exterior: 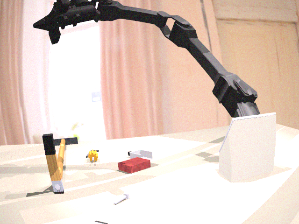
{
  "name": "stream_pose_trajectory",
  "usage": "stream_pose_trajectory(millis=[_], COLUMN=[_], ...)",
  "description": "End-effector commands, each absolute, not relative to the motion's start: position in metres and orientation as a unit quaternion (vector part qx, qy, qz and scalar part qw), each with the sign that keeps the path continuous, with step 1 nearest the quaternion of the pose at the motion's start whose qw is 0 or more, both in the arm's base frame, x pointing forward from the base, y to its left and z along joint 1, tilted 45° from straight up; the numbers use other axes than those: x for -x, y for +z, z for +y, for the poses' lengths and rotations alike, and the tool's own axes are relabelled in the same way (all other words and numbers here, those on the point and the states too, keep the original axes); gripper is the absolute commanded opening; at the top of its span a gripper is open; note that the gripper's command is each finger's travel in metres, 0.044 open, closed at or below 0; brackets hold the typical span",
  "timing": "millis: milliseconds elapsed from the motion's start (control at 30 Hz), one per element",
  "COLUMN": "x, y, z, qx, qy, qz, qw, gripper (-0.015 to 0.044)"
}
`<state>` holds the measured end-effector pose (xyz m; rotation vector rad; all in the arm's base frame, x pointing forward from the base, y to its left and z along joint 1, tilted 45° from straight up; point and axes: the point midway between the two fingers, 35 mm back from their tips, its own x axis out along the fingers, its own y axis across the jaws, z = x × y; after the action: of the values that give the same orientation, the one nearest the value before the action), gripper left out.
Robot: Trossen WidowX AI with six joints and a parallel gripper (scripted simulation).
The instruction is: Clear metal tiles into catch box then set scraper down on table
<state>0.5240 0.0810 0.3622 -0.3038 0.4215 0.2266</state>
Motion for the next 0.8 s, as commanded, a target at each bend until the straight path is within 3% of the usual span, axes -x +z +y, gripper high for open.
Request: stream_pose_trajectory(millis=[0,767], x=[-0.527,-0.530], y=[0.344,0.261], z=[0.086,0.104], qx=[0.144,0.135], qy=[0.107,0.074], qz=[0.233,0.346], qw=[0.956,0.926], gripper=[0.0000,0.0000])
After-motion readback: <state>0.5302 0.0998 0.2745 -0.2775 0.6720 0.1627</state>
